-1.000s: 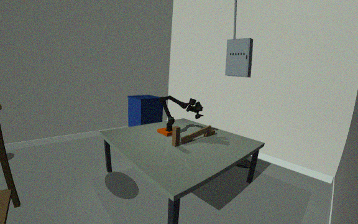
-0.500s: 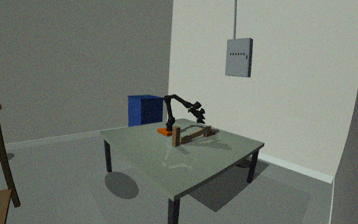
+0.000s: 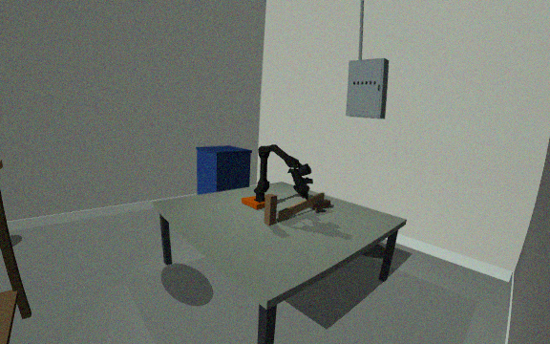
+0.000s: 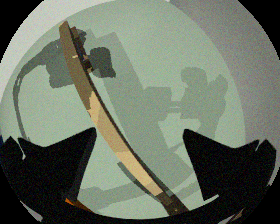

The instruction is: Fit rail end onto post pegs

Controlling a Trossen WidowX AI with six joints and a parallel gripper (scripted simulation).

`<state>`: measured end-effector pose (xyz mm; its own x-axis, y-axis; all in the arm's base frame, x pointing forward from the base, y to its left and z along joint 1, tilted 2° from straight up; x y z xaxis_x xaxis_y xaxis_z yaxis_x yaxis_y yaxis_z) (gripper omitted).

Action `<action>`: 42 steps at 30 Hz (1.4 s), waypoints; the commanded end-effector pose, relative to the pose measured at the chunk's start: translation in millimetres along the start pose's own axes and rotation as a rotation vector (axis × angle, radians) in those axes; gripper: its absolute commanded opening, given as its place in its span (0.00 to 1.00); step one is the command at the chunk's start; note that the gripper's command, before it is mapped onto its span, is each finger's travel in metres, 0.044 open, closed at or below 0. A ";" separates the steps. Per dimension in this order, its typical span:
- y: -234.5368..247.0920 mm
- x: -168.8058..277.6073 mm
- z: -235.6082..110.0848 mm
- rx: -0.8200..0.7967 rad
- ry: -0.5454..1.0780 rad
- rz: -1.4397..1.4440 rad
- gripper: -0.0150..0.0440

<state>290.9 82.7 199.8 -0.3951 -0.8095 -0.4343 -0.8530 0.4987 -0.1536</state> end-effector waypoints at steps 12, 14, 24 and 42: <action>-54.7 73.2 -9.2 -0.271 0.355 -0.523 1.00; -54.7 73.2 -9.2 -0.271 0.355 -0.523 1.00; -54.3 75.8 -2.4 -0.271 0.355 -0.523 1.00; -50.8 86.8 24.4 -0.271 0.355 -0.523 1.00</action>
<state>308.7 -5.3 153.6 0.0404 -0.9982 -0.0447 -0.9991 -0.0396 -0.0180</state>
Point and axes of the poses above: the point midway between the two fingers, 35 mm back from their tips, its own z axis out along the fingers, its own y axis across the jaws, x = y × z, the point moved 9 cm from there along -z, back along the fingers, and after that the axes turned 1 degree about -z, right-handed, at the moved point
